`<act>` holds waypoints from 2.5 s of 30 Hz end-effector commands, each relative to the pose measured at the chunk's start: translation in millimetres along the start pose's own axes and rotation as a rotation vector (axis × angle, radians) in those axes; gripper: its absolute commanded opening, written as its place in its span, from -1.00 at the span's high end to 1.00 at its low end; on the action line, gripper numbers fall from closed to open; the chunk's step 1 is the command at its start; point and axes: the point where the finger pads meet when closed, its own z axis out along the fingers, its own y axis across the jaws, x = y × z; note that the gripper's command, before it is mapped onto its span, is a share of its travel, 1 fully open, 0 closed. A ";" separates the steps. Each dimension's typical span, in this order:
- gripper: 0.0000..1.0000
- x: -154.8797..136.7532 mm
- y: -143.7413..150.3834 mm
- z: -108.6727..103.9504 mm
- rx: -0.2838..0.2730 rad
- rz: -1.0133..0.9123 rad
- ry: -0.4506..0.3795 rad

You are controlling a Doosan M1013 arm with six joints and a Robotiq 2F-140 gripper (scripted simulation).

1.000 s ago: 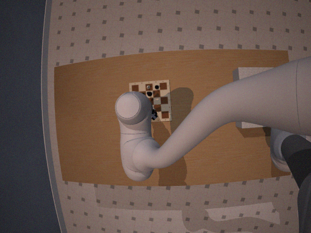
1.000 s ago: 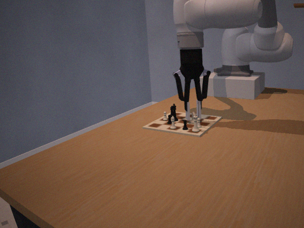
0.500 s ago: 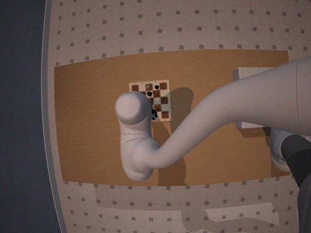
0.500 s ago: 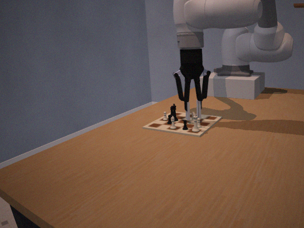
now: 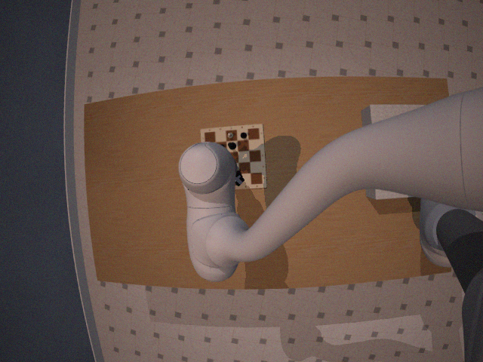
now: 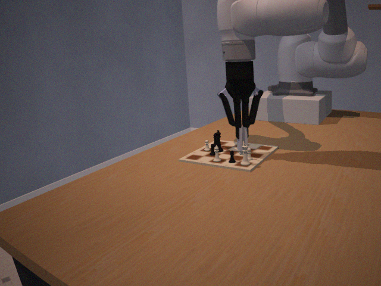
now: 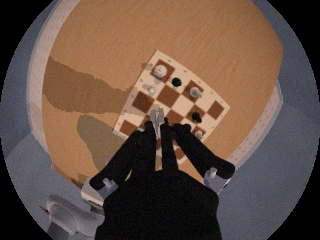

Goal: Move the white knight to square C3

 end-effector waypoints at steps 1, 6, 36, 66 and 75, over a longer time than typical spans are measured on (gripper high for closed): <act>1.00 0.0 0.0 0.0 0.000 0.000 0.000; 1.00 0.0 0.0 0.0 0.000 0.000 0.000; 1.00 0.0 0.0 -19.4 0.000 0.000 0.000; 1.00 -2.2 3.0 -100.1 0.000 -0.087 0.000; 1.00 -18.0 23.6 -100.5 -0.003 -0.642 -0.003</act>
